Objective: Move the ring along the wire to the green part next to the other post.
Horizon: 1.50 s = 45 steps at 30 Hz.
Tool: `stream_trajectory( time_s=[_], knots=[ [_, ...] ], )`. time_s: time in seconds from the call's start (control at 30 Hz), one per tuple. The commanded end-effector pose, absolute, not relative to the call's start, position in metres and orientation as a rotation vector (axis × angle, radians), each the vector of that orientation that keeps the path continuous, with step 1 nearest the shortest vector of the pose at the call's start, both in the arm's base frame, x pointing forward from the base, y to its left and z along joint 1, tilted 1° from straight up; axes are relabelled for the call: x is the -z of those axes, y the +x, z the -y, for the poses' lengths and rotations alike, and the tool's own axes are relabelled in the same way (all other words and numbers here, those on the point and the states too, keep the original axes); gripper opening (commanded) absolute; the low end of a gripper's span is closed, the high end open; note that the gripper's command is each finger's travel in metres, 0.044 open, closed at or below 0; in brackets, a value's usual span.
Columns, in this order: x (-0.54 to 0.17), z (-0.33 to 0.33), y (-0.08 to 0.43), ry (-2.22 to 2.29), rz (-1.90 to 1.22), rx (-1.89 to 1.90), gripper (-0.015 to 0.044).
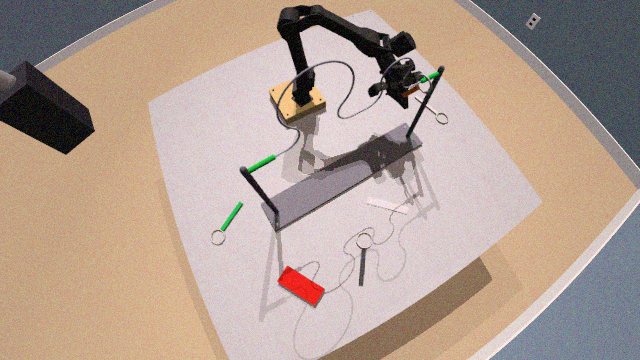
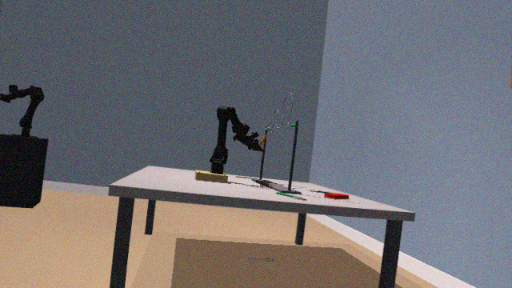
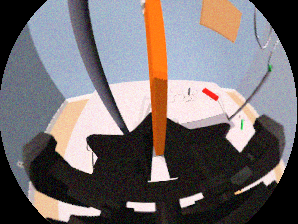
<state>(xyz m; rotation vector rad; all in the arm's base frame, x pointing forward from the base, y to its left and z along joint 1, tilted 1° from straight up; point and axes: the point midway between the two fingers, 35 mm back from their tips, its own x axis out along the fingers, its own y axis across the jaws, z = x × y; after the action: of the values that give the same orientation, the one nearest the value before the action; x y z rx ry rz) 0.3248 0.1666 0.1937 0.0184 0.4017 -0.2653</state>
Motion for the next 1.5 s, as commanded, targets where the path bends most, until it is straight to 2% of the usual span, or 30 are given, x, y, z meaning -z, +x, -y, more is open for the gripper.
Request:
stream_trajectory(
  time_s=[0.0, 0.03, 0.43, 0.83, 1.47],
  knots=[
    [-0.193, -0.166, 0.325, 0.021, -0.400, 0.268, -0.0150],
    [-0.193, -0.166, 0.325, 0.021, -0.400, 0.268, -0.0150],
    [-0.194, -0.167, 0.323, 0.019, -0.403, 0.266, 0.0160],
    [-0.212, -0.179, 0.281, 0.022, -0.404, 0.268, 0.0160],
    [-0.212, -0.179, 0.281, 0.022, -0.404, 0.268, 0.0160]
  ],
)
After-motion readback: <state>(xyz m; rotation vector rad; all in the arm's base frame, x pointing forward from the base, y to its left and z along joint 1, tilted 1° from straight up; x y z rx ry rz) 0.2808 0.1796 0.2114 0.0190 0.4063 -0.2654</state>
